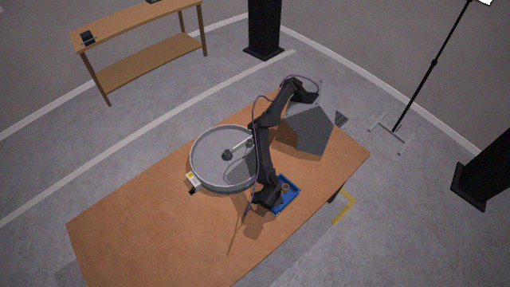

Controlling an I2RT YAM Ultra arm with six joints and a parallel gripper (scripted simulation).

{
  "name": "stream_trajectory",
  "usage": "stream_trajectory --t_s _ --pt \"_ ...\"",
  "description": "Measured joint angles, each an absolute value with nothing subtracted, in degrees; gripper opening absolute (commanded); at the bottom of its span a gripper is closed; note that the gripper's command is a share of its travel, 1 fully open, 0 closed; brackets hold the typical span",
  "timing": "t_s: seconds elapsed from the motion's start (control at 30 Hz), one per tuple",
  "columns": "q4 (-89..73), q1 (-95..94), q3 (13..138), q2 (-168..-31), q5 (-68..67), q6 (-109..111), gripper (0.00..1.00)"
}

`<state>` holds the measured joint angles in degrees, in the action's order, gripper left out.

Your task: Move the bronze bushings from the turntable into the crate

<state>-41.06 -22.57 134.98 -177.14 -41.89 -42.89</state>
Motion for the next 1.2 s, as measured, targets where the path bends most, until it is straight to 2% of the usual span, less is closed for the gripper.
stream_trajectory --t_s 1.2 --pt "-41.10 -22.57 134.96 -177.62 -41.89 -42.89 0.00"
